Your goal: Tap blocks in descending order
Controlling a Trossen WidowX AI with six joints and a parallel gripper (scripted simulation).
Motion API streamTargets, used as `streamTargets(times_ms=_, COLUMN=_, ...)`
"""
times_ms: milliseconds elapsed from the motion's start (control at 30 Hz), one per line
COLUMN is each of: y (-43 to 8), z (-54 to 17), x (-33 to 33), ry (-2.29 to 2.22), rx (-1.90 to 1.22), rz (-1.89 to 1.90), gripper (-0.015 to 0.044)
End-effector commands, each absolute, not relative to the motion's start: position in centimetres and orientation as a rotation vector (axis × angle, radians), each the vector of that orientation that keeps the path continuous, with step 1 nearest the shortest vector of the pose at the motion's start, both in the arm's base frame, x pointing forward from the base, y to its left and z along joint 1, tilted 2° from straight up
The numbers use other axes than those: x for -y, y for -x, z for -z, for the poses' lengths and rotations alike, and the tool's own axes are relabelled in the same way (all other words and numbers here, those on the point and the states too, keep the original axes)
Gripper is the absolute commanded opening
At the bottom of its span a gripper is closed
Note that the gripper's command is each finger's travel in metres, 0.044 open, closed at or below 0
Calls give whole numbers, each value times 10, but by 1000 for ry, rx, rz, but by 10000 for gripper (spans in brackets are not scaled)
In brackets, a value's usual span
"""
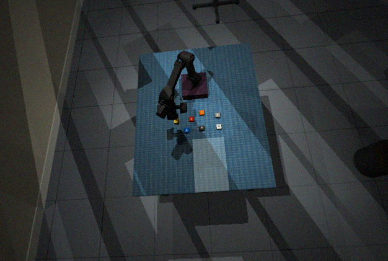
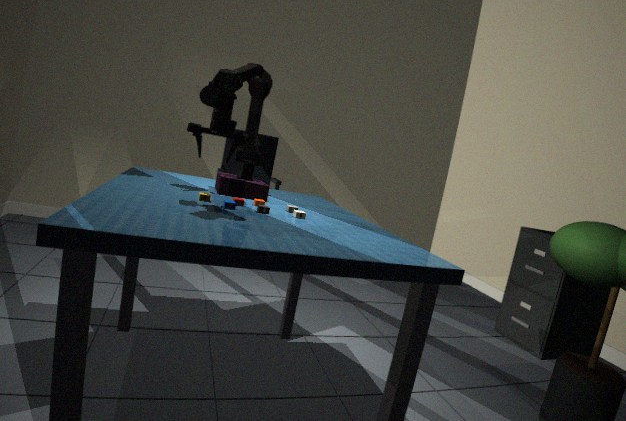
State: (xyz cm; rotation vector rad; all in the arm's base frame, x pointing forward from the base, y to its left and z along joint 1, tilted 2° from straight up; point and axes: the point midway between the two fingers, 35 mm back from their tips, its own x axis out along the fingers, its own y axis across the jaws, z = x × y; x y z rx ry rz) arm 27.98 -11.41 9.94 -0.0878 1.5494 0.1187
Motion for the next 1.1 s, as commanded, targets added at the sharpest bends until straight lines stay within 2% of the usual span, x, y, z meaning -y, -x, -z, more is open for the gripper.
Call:
streamTargets(times_ms=0, y=-280, z=-100, x=90, ry=84, rx=-1548, rz=-127, gripper=400)
streamTargets(times_ms=167, y=-269, z=-102, x=25, ry=78, rx=-1548, rz=-132, gripper=400)
streamTargets(times_ms=900, y=-269, z=-102, x=23, ry=78, rx=-1548, rz=-132, gripper=400)
streamTargets(times_ms=1067, y=-242, z=-104, x=-18, ry=75, rx=-1550, rz=-135, gripper=400)
